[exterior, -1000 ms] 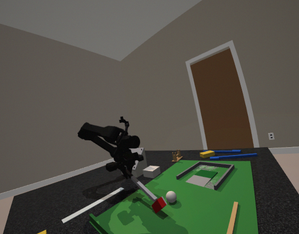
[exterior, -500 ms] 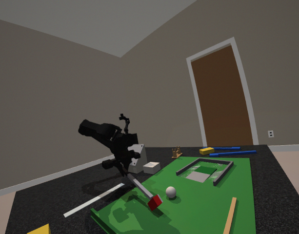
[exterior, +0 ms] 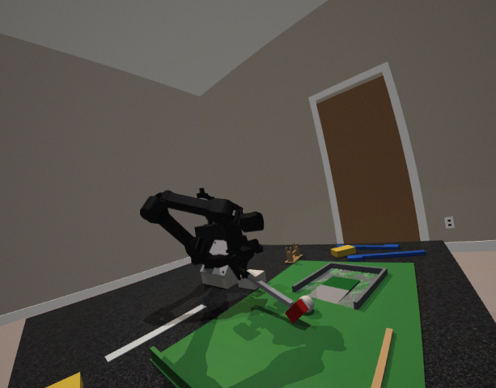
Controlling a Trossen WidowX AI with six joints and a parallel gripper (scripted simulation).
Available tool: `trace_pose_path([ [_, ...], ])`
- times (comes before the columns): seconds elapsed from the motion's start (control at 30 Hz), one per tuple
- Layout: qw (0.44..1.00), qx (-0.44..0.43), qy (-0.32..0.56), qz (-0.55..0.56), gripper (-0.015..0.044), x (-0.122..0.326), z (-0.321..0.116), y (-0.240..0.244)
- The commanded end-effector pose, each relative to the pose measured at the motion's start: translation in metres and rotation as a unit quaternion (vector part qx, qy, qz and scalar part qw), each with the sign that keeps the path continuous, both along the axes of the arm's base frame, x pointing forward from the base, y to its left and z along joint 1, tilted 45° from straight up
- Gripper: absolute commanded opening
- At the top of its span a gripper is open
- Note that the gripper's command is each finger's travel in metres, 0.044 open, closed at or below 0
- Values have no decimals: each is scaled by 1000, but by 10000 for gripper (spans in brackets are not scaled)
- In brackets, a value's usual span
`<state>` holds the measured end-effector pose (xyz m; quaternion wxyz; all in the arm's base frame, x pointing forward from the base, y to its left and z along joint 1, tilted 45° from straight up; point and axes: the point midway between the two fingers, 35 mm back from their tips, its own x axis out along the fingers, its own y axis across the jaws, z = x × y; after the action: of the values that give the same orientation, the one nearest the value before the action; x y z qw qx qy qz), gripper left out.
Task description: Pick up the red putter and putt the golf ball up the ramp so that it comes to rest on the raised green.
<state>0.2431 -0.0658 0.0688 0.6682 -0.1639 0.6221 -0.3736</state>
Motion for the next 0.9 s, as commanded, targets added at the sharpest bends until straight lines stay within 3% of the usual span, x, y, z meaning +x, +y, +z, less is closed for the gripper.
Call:
trace_pose_path([
  [0.0,1000,-3,-7,-5,0,0,-7,7],
  [0.5,1000,-2,-7,-5,0,4,34,50],
  [0.87,1000,-4,-3,-3,0,3,28,44],
])
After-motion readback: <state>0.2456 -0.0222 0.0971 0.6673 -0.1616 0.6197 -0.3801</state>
